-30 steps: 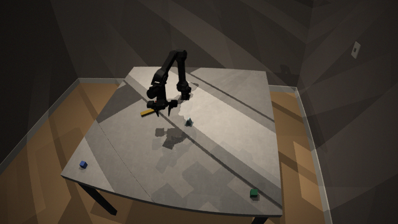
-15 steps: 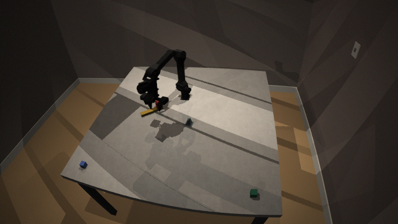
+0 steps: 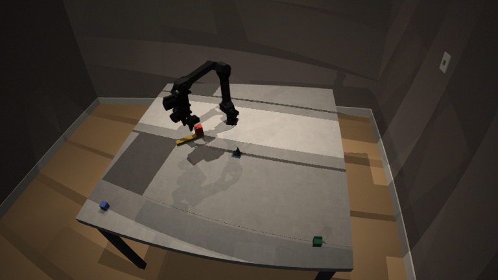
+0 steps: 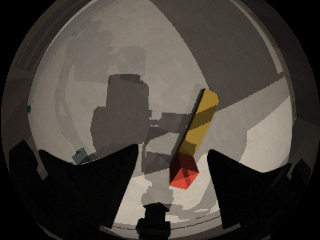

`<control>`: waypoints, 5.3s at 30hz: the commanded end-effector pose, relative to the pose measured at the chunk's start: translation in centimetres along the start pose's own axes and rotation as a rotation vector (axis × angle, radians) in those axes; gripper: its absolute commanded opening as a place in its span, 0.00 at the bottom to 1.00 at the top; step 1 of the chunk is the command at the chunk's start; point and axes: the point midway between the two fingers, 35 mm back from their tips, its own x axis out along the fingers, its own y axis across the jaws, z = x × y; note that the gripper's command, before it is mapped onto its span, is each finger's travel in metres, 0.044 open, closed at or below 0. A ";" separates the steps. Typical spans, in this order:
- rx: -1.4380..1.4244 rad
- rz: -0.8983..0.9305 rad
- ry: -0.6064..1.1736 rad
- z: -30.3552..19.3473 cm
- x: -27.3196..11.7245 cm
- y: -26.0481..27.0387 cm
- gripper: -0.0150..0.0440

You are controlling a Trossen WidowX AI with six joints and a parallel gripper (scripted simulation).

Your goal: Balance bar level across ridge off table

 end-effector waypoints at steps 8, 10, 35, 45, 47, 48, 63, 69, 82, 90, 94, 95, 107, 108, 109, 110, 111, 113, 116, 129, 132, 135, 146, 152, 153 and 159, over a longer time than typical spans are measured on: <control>0.278 -0.039 0.066 -1.1 -1.3 -4.4 0.79; 0.283 -0.040 0.067 -1.2 -1.4 -4.5 0.79; 0.283 -0.040 0.068 -1.9 8.5 -4.7 0.79; 0.283 -0.040 0.068 -2.0 10.0 -4.8 0.79; 0.283 -0.040 0.068 -2.0 10.3 -4.8 0.79; 0.283 -0.040 0.068 -2.0 10.5 -4.8 0.79; 0.283 -0.040 0.068 -2.1 11.0 -4.8 0.79; 0.283 -0.040 0.068 -2.1 11.0 -4.8 0.79; 0.279 -0.033 0.067 -2.1 11.0 -4.7 0.45; 0.280 -0.034 0.067 -1.7 9.6 -4.7 0.25; 0.280 -0.035 0.067 -1.6 8.6 -4.7 0.25; 0.280 -0.035 0.067 -1.5 8.4 -4.7 0.25; 0.281 -0.037 0.067 -1.2 5.3 -4.7 0.25; 0.282 -0.037 0.067 -1.2 5.0 -4.7 0.25; 0.282 -0.038 0.067 -1.2 4.8 -4.7 0.25; 0.282 -0.038 0.067 -1.2 4.5 -4.7 0.25; 0.282 -0.038 0.067 -1.2 4.2 -4.7 0.25; 0.282 -0.038 0.067 -1.2 3.7 -4.6 0.25; 0.282 -0.039 0.067 -1.3 2.9 -4.6 0.25; 0.319 -0.039 0.067 -1.1 1.5 -3.2 0.25; 0.350 -0.039 0.066 -0.9 1.6 -2.1 0.25; 0.381 -0.039 0.066 -0.7 1.6 -0.9 0.25; 0.496 -0.038 0.065 -0.6 1.7 3.3 0.25; 0.559 -0.038 0.065 -0.9 1.7 5.7 0.25; 0.569 -0.038 0.065 -0.9 1.7 6.1 0.25; 0.632 -0.038 0.065 -1.4 1.7 8.4 0.25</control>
